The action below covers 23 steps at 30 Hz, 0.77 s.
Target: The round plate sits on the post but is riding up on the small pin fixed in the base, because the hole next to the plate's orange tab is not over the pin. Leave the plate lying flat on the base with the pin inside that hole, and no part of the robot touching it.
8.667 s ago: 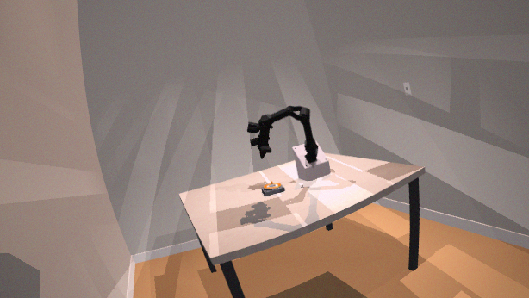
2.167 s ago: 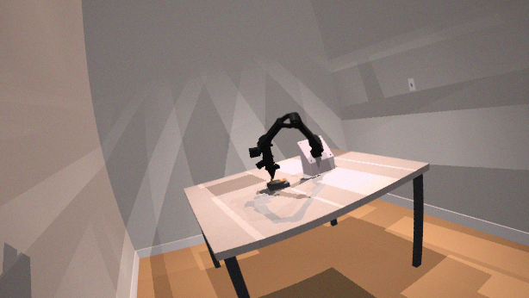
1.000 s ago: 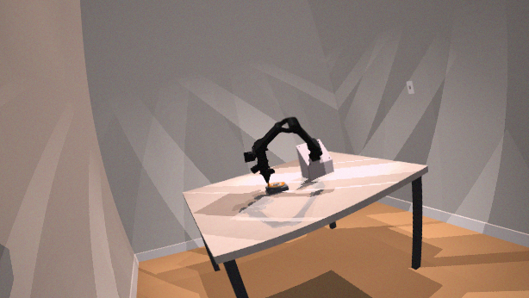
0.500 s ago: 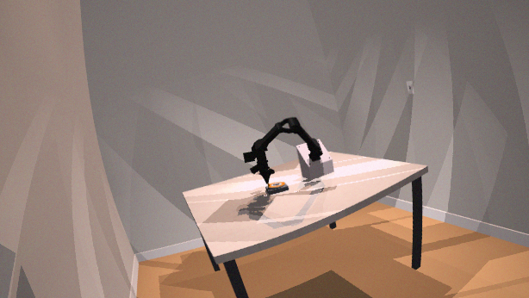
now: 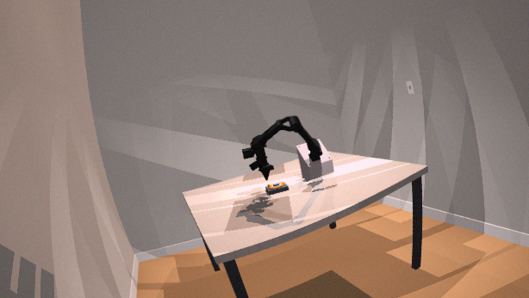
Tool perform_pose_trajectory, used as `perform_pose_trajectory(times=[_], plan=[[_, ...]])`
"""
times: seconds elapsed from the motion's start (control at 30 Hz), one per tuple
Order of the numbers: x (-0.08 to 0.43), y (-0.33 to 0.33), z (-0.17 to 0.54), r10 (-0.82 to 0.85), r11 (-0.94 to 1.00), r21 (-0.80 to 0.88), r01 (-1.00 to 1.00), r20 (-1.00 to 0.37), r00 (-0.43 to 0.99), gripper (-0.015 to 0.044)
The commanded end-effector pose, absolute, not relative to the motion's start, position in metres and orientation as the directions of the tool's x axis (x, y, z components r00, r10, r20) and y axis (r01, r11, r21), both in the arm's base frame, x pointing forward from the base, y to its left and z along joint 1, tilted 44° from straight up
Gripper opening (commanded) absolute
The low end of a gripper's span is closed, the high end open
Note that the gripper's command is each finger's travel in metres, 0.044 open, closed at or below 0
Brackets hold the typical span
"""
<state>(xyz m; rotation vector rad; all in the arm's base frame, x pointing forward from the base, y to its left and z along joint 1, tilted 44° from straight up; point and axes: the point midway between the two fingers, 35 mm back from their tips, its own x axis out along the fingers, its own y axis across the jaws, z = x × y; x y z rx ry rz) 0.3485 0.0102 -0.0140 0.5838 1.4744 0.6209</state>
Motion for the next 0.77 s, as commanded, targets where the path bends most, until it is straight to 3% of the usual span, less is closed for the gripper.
perform_pose_trajectory(times=[0.0, 0.73], plan=[[0.3481, -0.0024, -0.0006, 0.694, 0.72, 0.693, -0.033, -0.72, 0.008, 0.0], [0.3491, 0.0032, -0.0076, 0.696, 0.718, 0.695, -0.026, -0.718, 0.011, 0.0]])
